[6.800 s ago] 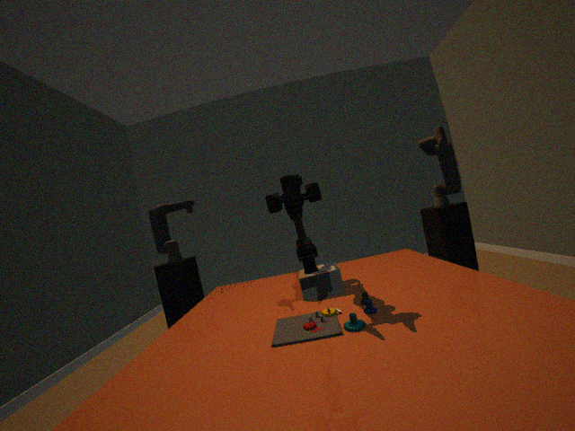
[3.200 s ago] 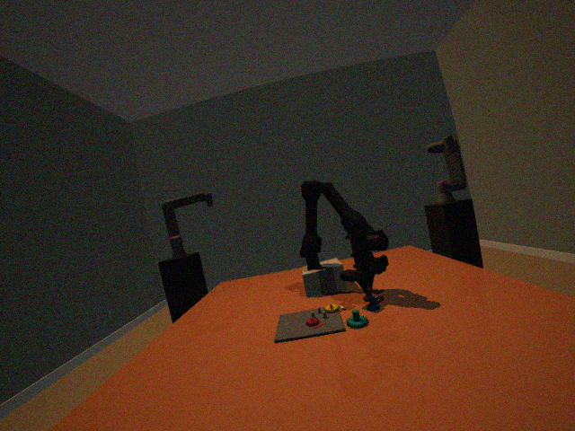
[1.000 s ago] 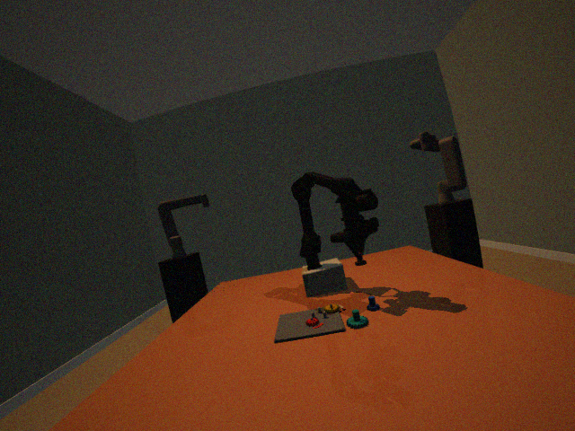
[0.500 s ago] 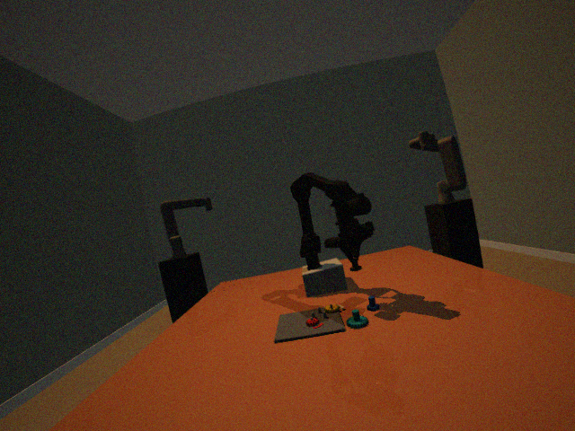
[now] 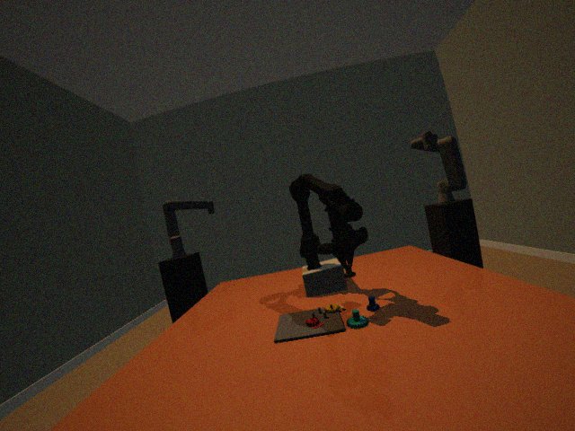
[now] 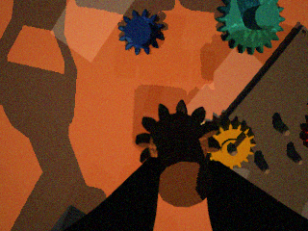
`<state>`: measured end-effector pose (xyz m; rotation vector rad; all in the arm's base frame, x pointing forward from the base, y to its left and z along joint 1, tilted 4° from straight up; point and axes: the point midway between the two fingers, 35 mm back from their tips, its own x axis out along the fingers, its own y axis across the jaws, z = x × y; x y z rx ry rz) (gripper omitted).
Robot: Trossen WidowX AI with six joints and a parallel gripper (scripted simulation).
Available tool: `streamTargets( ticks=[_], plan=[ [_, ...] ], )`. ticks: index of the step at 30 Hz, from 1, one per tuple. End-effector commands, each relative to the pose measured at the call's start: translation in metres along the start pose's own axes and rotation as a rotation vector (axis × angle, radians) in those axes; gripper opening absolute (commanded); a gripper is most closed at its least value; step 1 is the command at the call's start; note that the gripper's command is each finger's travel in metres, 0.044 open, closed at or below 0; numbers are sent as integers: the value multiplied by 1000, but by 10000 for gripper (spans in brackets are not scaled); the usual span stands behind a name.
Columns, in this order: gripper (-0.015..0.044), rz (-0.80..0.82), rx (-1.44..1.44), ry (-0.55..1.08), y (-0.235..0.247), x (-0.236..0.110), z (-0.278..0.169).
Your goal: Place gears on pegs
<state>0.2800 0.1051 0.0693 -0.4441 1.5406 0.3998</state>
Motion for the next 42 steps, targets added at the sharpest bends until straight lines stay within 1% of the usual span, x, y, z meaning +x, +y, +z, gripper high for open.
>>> streamTargets(
  ticks=[1, 42],
  plan=[
    [0, -2, -2, 16, -10, 8, -3],
    [0, -11, -1, 20, -100, 40, -31]
  ],
)
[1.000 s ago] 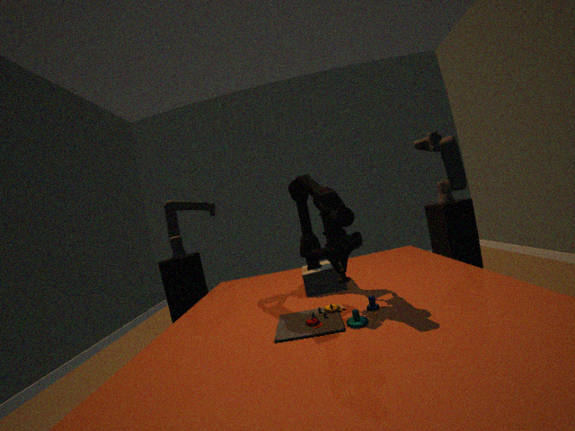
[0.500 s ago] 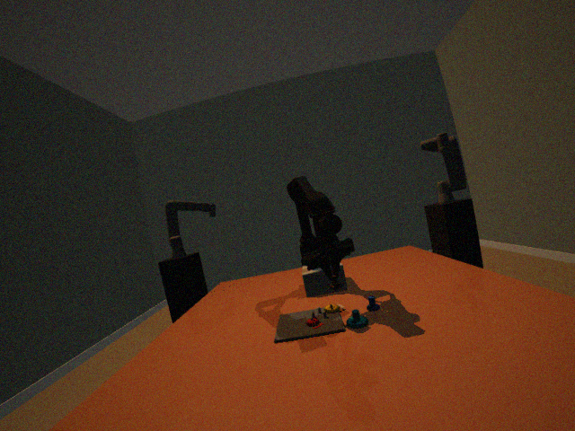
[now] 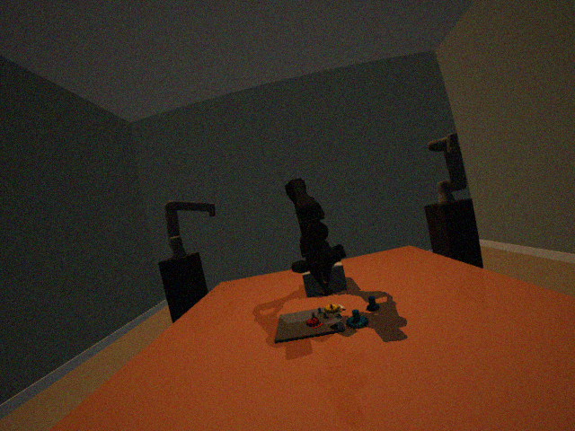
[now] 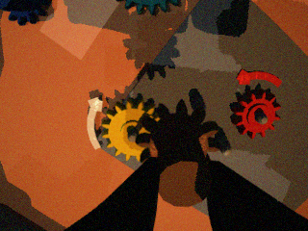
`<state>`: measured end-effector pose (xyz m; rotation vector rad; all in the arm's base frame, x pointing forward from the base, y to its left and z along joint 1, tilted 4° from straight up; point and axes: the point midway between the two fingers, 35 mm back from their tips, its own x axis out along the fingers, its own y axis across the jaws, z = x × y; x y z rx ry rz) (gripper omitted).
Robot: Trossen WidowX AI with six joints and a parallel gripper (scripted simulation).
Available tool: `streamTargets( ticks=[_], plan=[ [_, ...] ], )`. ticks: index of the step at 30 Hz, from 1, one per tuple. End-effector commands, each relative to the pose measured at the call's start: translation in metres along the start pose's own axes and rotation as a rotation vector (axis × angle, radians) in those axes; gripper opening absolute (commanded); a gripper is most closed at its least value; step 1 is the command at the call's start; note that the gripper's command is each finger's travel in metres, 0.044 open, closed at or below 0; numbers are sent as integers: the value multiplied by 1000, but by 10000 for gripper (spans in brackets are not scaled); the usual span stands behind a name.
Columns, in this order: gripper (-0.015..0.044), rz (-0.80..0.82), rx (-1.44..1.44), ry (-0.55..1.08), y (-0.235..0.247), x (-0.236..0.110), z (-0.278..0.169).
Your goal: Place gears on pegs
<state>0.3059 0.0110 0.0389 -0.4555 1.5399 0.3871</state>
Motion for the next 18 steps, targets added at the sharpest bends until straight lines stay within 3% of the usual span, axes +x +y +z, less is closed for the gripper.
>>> streamTargets(
  ticks=[1, 18],
  plan=[
    [0, 3, -2, 17, -8, 8, -7],
    [0, 0, -2, 21, -41, 22, -28]
  ],
)
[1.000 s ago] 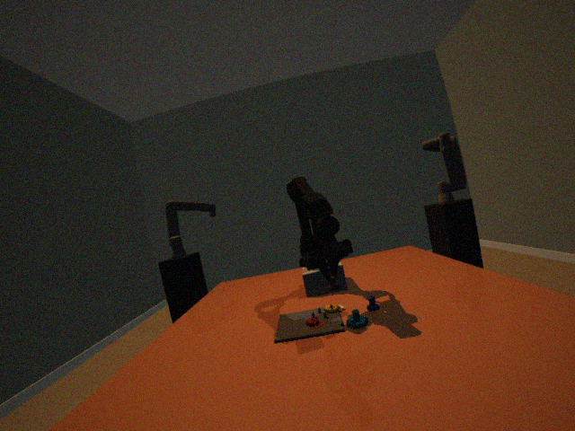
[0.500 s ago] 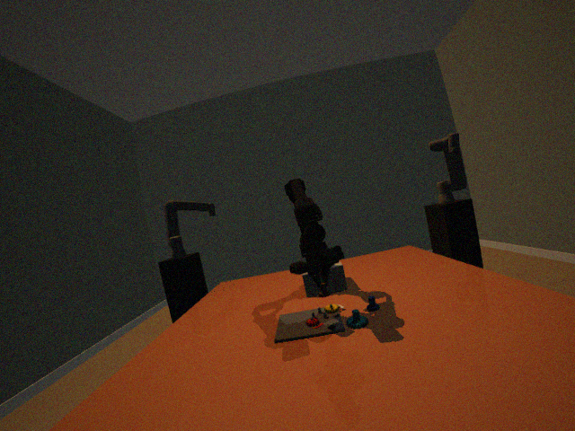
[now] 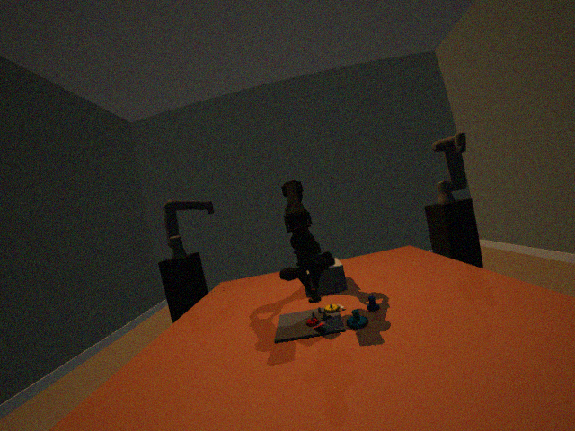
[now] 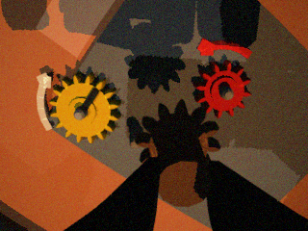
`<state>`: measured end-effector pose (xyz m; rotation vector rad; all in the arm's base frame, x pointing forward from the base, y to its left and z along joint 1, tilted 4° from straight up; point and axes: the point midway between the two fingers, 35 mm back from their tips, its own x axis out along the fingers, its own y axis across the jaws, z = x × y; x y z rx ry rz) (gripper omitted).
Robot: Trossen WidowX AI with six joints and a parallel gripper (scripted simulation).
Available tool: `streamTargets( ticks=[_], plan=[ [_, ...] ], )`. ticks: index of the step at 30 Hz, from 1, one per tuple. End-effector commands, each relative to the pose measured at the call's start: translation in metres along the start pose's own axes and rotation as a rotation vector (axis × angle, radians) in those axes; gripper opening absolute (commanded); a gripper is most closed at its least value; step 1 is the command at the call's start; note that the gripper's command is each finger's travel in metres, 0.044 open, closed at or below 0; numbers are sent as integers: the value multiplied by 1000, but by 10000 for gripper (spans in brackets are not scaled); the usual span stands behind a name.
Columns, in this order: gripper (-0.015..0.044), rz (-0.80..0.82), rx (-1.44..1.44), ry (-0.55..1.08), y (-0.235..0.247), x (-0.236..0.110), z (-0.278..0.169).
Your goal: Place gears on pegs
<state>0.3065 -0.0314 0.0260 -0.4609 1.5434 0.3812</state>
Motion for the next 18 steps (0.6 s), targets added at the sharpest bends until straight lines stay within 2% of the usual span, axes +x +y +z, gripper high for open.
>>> streamTargets(
  ticks=[1, 18],
  plan=[
    [0, 5, -2, 16, -7, 8, -9],
    [0, 5, -2, 17, -11, 5, -12]
  ],
)
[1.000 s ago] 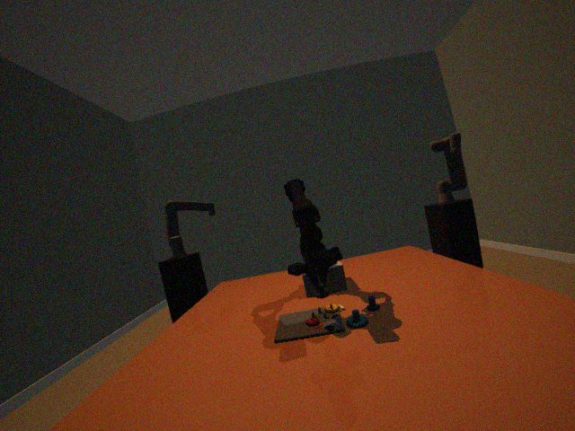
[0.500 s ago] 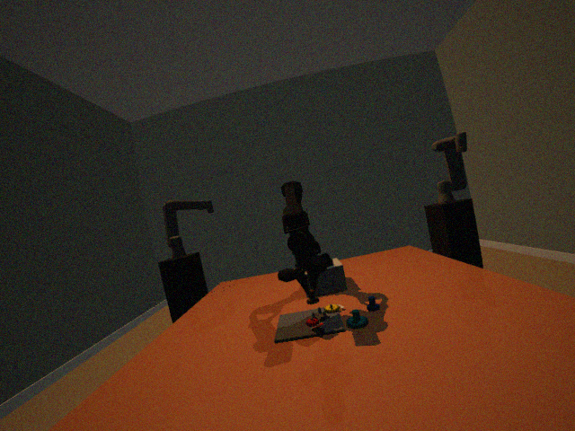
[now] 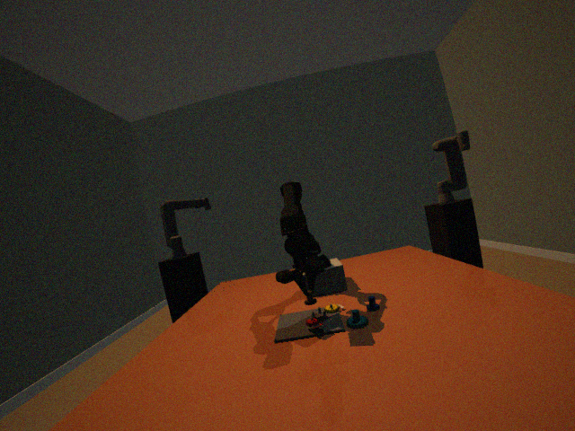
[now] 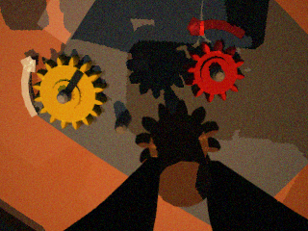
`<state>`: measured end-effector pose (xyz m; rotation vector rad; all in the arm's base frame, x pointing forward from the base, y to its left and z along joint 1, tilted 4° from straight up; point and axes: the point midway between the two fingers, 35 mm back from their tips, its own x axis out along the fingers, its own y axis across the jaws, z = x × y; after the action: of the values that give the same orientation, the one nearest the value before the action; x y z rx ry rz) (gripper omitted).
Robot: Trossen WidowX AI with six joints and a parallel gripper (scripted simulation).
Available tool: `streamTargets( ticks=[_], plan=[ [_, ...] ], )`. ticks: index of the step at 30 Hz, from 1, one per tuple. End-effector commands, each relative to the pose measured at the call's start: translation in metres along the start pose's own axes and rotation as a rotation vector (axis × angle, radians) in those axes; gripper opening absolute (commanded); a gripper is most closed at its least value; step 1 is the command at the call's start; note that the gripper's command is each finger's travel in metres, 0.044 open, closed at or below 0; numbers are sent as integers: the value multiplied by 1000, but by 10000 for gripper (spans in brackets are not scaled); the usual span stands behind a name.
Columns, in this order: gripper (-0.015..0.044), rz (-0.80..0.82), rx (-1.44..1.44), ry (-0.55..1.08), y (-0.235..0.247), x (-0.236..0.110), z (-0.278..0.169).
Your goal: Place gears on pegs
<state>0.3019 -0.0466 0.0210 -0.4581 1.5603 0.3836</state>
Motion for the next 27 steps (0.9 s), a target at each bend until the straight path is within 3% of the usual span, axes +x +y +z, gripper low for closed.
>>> streamTargets(
  ticks=[1, 27],
  plan=[
    [0, -3, -3, 2, -1, -1, 0],
    [0, -2, -223, 2, -1, 21, -1]
  ],
)
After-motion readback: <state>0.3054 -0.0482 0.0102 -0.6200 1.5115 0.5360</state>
